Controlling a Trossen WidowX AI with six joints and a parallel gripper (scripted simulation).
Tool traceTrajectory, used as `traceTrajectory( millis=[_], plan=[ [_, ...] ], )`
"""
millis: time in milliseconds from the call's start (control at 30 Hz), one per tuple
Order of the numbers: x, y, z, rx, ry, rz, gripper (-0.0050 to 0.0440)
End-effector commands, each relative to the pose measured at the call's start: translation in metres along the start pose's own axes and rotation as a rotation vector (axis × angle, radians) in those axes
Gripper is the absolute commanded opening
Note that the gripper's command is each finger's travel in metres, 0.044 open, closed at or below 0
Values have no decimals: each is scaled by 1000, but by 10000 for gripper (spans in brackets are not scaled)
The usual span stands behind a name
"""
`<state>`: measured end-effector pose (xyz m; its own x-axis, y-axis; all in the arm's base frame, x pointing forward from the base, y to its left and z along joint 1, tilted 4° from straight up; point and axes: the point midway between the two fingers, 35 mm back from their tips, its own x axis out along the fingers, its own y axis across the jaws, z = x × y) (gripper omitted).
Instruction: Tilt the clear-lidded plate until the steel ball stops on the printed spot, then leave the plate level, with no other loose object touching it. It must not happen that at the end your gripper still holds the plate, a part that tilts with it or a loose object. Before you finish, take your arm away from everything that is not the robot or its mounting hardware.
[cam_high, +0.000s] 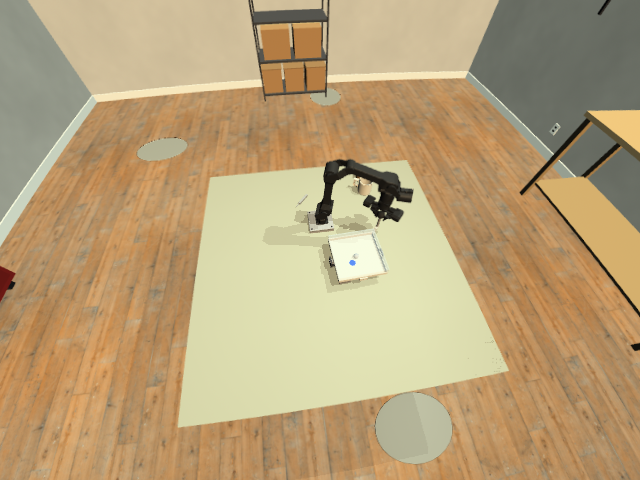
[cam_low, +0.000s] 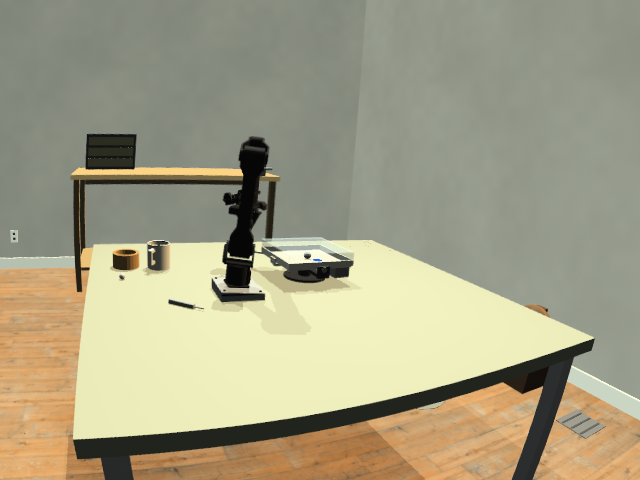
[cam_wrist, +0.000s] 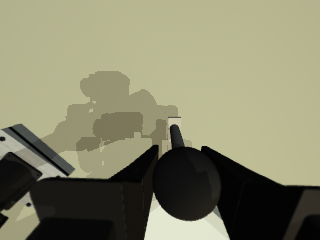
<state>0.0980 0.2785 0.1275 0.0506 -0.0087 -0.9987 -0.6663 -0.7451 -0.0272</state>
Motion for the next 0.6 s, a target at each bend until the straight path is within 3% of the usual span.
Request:
traceTrajectory(
  millis=[0,567],
  plan=[
    [1,-2,-1,-3,6,0,150],
    [-2,1,-2,-3,-5,-1,150]
  ],
)
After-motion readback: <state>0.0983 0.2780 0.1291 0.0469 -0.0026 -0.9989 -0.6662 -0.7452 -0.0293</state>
